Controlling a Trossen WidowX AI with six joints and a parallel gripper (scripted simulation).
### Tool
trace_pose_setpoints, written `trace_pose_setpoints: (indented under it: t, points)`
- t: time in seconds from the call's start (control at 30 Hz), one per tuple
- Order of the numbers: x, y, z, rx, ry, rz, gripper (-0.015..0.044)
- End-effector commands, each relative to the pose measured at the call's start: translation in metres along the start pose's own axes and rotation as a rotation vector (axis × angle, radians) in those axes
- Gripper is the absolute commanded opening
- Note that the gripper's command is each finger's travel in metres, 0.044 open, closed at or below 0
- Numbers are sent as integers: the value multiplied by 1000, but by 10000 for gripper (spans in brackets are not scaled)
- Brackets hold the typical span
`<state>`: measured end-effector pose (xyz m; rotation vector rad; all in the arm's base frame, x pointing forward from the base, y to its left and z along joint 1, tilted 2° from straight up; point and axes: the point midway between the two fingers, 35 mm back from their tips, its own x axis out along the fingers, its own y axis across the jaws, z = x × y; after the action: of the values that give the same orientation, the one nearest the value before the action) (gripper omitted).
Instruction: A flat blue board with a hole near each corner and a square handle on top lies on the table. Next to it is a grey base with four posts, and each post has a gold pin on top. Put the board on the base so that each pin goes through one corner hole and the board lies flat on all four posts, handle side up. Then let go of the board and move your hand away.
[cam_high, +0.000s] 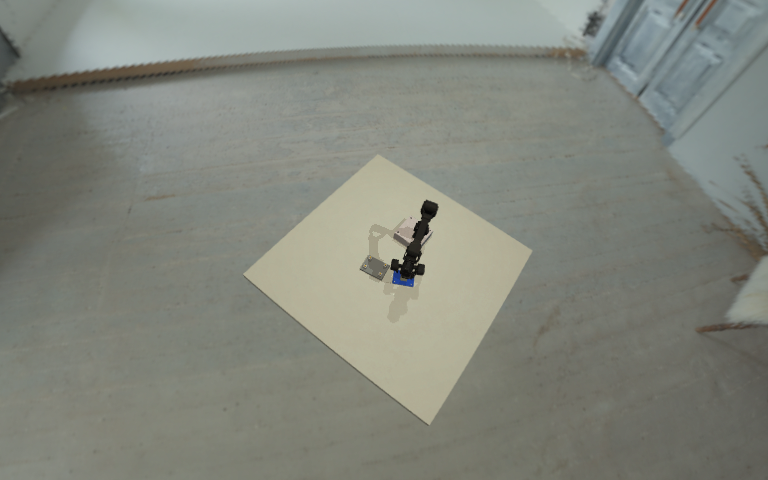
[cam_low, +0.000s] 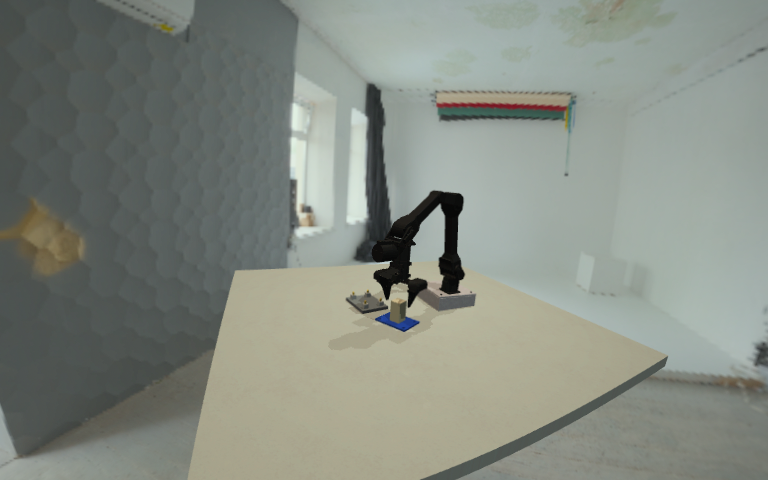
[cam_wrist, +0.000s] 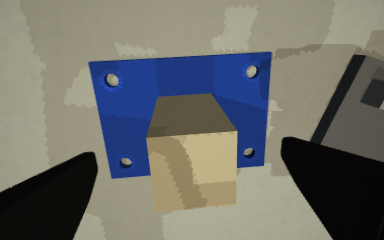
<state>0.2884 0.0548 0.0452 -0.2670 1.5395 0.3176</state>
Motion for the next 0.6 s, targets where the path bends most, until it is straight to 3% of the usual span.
trace_pose_setpoints:
  t: [0.0,0.57]
  points:
    - [9,0,-3,-4,14,-3,440]
    - [35,0,-6,-4,14,-3,440]
